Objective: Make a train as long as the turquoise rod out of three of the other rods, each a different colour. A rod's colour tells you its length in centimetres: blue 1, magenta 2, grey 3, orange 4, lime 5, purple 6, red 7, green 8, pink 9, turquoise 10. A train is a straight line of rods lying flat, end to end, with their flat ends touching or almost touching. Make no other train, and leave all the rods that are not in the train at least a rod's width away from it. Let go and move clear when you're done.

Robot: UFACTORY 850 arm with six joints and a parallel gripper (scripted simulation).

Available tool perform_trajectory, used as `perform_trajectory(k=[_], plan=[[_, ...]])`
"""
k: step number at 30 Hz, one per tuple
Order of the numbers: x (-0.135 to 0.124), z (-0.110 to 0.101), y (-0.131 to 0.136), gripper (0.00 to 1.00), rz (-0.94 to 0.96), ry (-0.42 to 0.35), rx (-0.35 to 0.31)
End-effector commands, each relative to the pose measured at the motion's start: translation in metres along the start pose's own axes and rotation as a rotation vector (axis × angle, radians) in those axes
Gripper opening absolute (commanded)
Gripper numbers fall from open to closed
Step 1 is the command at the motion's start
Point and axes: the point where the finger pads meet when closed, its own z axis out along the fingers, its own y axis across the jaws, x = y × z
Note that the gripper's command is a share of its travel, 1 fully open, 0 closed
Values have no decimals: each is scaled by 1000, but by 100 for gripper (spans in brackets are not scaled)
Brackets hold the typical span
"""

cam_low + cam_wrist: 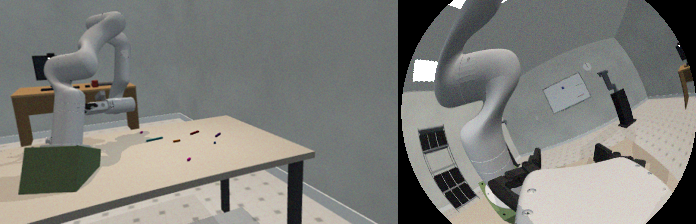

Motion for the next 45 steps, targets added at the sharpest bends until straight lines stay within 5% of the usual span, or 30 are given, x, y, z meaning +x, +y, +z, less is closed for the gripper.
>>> perform_trajectory(k=[1, 21, 32, 34, 35, 45], plan=[[0, 0, 0, 100, 0, 0, 0], [-1, -2, 1, 100, 18, 6, -18], [-15, -36, 9, 100, 279, 102, -283], [-15, -36, 9, 100, 279, 102, -283], [-18, -44, 11, 100, 345, 125, -350], [-30, -71, 18, 100, 561, 201, -568]])
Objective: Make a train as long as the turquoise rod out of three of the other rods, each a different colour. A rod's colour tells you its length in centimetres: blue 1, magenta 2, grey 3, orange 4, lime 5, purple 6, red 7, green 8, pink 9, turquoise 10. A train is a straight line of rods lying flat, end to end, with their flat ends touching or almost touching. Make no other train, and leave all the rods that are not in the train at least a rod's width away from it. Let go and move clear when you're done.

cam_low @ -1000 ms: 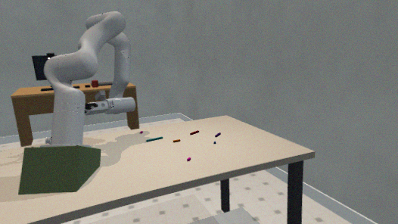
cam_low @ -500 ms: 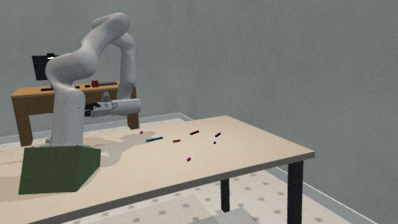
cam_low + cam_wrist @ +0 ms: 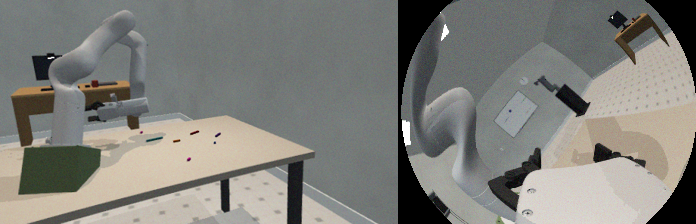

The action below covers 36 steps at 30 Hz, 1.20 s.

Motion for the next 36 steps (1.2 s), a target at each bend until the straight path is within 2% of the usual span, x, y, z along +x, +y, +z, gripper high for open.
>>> perform_trajectory(k=[1, 4, 6, 7, 21, 23, 24, 36], plan=[[0, -10, 11, 100, 114, 35, -118], [0, -17, 18, 100, 181, 59, -187], [0, -17, 18, 100, 181, 59, -187], [0, -24, 25, 100, 247, 83, -254], [0, -54, 55, 100, 549, 192, -562], [0, -54, 55, 100, 549, 192, -562], [0, -60, 61, 100, 613, 216, -628], [-1, -84, 86, 100, 861, 305, -881]])
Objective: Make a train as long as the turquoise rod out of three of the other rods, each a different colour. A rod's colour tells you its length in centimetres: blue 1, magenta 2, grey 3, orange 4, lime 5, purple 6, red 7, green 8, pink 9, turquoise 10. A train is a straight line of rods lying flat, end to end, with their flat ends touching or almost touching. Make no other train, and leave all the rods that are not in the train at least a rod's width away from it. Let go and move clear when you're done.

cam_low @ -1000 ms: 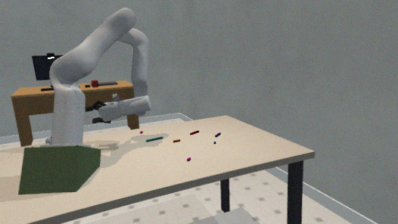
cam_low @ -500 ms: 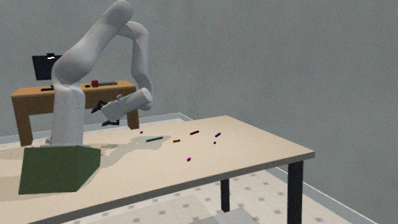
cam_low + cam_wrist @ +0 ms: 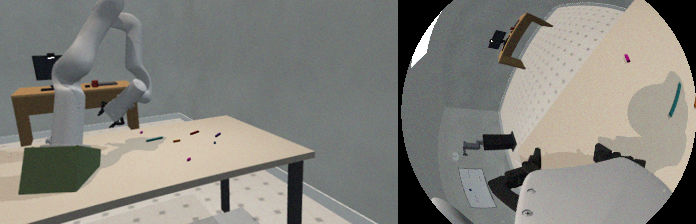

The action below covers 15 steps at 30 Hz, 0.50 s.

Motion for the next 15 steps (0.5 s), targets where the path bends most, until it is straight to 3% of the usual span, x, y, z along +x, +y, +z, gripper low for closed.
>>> perform_trajectory(k=[1, 4, 5, 15], plan=[[12, 2, 11, 100, 108, 35, -123], [14, 2, 13, 100, 129, 43, -144], [20, 2, 18, 100, 190, 66, -206], [40, 3, 37, 100, 386, 138, -405]])
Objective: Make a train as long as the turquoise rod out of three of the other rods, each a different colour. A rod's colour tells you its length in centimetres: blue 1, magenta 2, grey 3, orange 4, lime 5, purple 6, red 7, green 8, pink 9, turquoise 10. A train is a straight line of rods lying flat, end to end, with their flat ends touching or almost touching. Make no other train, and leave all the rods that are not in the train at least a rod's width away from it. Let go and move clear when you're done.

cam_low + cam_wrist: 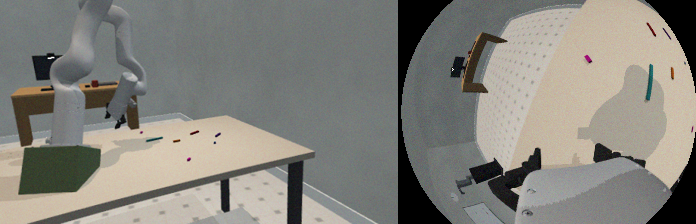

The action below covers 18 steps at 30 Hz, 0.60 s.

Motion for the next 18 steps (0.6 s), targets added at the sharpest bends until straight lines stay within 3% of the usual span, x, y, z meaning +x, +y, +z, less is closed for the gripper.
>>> perform_trajectory(k=[1, 4, 6, 7, 18], plan=[[14, 6, 6, 100, 104, 36, -125], [21, 9, 9, 100, 165, 58, -187], [21, 9, 9, 100, 165, 58, -187], [28, 11, 12, 100, 221, 79, -245], [52, 20, 23, 100, 405, 145, -439]])
